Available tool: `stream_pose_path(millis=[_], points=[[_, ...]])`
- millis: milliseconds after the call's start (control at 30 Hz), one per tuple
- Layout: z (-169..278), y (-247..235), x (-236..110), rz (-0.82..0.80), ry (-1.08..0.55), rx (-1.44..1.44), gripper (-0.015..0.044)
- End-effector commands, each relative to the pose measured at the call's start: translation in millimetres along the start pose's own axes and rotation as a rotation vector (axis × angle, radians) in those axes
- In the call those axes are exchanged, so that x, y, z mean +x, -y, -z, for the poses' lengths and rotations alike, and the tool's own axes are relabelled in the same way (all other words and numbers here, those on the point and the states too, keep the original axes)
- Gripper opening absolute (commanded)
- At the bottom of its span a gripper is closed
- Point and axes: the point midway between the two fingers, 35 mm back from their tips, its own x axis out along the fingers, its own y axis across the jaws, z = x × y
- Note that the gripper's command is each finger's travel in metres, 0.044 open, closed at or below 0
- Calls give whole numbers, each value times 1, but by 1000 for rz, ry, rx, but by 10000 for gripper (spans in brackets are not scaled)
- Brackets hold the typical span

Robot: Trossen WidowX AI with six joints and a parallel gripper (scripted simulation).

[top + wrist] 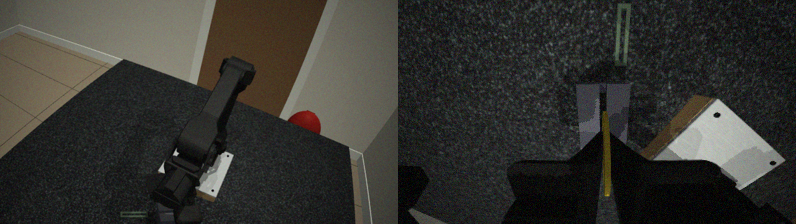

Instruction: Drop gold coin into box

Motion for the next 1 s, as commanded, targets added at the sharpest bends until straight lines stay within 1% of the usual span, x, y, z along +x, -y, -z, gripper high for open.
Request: stream_pose_path(millis=[0,967], points=[[1,1,3,4,-3,-2,0],[1,1,13,4,-3,4,0]])
